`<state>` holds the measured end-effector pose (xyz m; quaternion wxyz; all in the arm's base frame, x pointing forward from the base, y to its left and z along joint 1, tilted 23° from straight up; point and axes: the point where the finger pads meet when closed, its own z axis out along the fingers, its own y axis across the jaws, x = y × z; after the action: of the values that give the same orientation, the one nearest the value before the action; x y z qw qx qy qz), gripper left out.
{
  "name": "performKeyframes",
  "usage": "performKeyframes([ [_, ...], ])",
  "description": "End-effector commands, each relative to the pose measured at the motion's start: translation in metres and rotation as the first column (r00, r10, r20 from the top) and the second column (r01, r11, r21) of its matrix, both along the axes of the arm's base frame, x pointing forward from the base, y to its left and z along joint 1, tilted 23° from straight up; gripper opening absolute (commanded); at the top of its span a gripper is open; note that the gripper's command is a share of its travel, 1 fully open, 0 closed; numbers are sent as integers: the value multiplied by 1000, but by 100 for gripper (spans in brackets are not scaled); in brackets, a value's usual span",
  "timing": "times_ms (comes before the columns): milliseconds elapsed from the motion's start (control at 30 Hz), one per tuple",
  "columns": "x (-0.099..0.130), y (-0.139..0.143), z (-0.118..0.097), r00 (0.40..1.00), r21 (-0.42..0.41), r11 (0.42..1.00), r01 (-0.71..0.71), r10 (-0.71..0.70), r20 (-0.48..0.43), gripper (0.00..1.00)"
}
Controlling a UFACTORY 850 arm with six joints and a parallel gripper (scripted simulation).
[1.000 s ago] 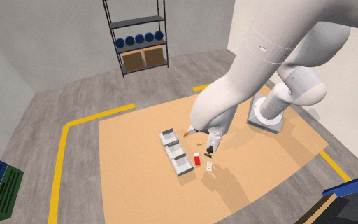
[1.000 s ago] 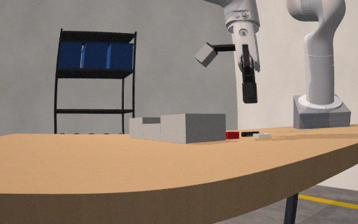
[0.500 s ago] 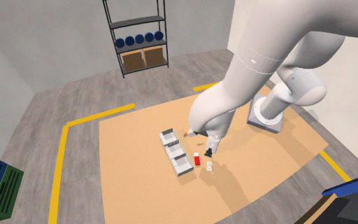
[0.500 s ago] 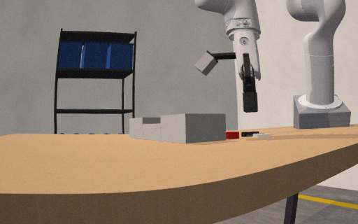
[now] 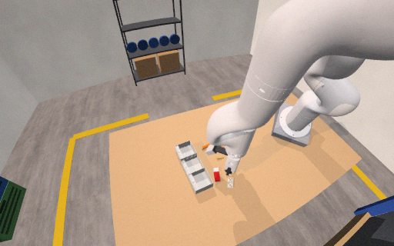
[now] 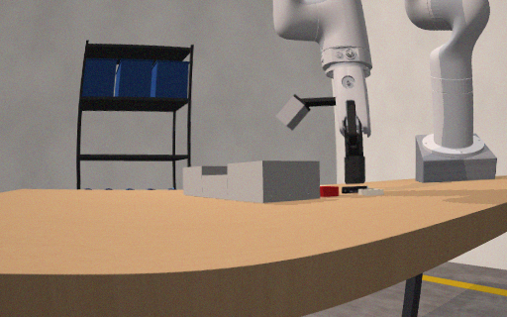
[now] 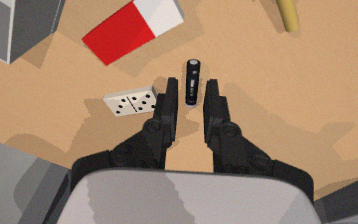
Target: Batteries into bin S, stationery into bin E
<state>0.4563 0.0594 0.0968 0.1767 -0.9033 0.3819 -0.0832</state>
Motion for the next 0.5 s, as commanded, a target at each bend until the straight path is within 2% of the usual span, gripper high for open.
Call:
performKeyframes([
  [0,1,1,-2,1000,-1,1000,1,-1,6,23],
  [233,4,3,-11,1000,-1,1000,1,-1,6,23],
  [467,4,3,-11,1000,-1,1000,1,-1,6,23],
])
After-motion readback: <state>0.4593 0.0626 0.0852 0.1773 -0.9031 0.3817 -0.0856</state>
